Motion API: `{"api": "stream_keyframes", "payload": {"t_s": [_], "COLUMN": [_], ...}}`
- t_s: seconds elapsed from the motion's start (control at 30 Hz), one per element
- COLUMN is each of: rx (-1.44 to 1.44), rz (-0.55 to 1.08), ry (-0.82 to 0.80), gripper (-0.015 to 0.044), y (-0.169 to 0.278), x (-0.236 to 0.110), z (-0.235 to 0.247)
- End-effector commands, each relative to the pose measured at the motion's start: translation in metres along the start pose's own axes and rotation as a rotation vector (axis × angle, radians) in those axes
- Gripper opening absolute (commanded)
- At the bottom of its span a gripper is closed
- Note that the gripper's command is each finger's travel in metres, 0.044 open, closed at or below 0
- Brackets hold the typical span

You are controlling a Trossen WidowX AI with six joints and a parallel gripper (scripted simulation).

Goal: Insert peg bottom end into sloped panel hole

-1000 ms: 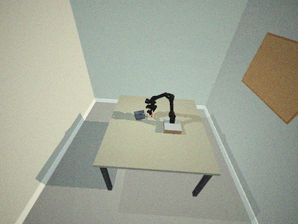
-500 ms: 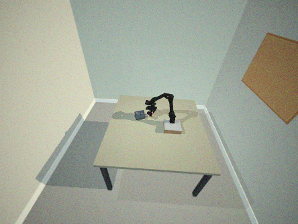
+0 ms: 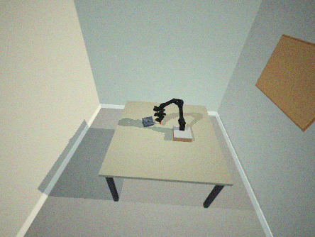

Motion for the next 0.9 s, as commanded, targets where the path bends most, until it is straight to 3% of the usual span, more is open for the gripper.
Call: {"api": "stream_keyframes", "payload": {"t_s": [0.0,0.07,0.17,0.43,0.87], "rx": [0.000,0.000,0.000,0.000,-0.003], "rz": [-0.002,-0.002,-0.002,-0.001,0.000], "ry": [-0.001,-0.001,-0.001,-0.001,0.003], "gripper": [0.0072,0.0020,0.0000,0.0000,0.0000], "y": [0.000,0.000,0.000,-0.001,-0.002], "x": [-0.001,-0.001,-0.001,-0.005,-0.061], "z": [0.000,0.000,0.000,0.000,0.002]}}
Point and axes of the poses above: the point midway between the two fingers, 35 mm back from their tips, its own x axis out along the fingers, its own z axis across the jaws, y = z × x, the point moved 9 cm from there along -x, back along the fingers, and after that the axes turned 3 degrees about x, right-handed, at the moved point
